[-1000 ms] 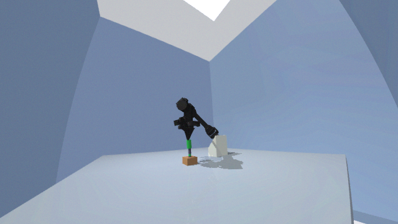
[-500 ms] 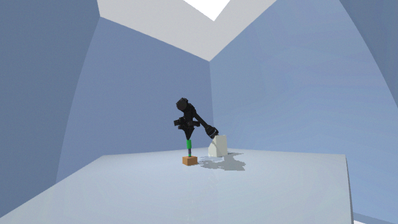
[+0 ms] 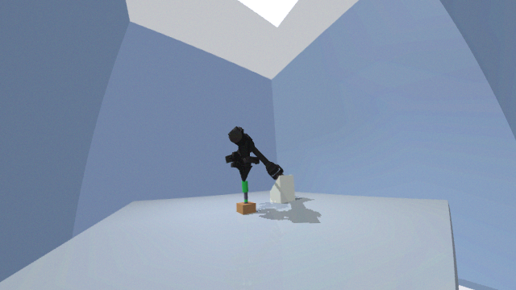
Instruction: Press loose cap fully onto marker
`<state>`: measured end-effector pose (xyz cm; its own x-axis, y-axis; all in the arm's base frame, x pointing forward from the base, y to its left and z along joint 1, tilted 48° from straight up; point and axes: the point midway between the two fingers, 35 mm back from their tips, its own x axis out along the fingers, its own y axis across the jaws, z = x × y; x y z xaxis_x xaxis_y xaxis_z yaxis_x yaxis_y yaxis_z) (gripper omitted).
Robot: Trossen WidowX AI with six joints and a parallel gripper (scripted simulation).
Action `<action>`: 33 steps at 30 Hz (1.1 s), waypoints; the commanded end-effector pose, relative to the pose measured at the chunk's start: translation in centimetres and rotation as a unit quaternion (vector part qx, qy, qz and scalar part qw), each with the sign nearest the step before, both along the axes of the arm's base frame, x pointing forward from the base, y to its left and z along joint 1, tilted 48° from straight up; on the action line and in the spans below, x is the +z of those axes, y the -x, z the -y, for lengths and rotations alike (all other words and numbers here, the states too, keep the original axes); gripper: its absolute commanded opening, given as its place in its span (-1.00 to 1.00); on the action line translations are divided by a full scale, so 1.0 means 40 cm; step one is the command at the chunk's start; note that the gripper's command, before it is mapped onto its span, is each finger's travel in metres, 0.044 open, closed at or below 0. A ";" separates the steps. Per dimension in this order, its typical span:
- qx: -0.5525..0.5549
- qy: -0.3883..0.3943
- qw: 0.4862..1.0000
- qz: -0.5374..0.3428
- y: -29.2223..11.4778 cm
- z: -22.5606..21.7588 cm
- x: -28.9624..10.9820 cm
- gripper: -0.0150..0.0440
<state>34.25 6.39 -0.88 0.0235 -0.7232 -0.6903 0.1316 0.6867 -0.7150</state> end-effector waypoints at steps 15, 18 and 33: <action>-0.010 0.009 1.000 -0.013 0.017 0.035 -0.013 -0.49; -0.011 0.007 1.000 -0.009 0.012 0.029 -0.010 -0.49; -0.011 0.005 1.000 -0.011 0.011 -0.136 0.141 -0.49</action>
<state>33.98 11.36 4.09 0.0082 -0.7298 -0.6836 0.1252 0.6790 -0.7234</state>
